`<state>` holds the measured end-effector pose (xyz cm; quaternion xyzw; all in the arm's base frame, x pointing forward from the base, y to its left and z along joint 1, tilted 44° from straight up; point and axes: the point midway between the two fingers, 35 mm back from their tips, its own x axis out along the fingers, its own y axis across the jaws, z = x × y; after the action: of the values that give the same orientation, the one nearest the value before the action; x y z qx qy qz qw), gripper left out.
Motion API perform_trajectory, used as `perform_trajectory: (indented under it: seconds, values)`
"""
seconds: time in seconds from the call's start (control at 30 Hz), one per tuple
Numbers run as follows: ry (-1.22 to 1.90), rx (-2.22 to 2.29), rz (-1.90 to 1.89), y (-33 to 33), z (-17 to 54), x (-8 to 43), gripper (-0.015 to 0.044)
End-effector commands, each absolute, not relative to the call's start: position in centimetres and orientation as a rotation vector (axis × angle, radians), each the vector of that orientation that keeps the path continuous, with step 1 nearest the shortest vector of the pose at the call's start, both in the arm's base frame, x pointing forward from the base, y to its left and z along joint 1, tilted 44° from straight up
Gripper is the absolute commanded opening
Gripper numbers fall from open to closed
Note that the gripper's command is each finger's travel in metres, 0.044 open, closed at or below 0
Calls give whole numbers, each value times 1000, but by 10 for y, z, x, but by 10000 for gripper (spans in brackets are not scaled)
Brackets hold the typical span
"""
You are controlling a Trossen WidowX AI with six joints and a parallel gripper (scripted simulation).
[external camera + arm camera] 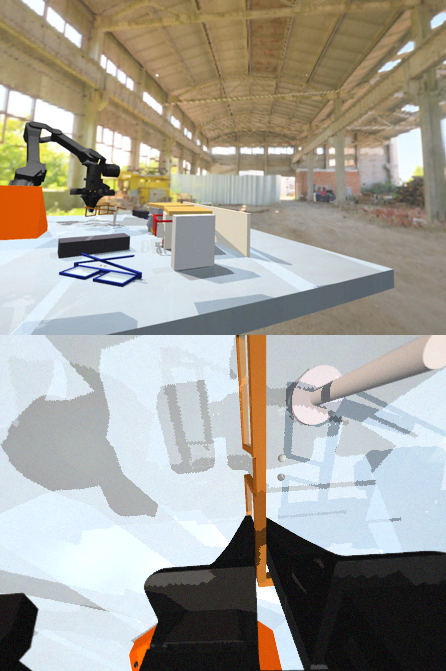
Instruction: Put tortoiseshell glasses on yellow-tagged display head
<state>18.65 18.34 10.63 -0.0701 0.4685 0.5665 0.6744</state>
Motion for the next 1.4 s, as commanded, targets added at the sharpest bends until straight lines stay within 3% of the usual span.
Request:
perform_trajectory:
  seconds: [0.0,1.37]
  values:
    - [1058,-157,1271,182,105,183,0]
    - [1060,-157,1271,170,95,163,0]
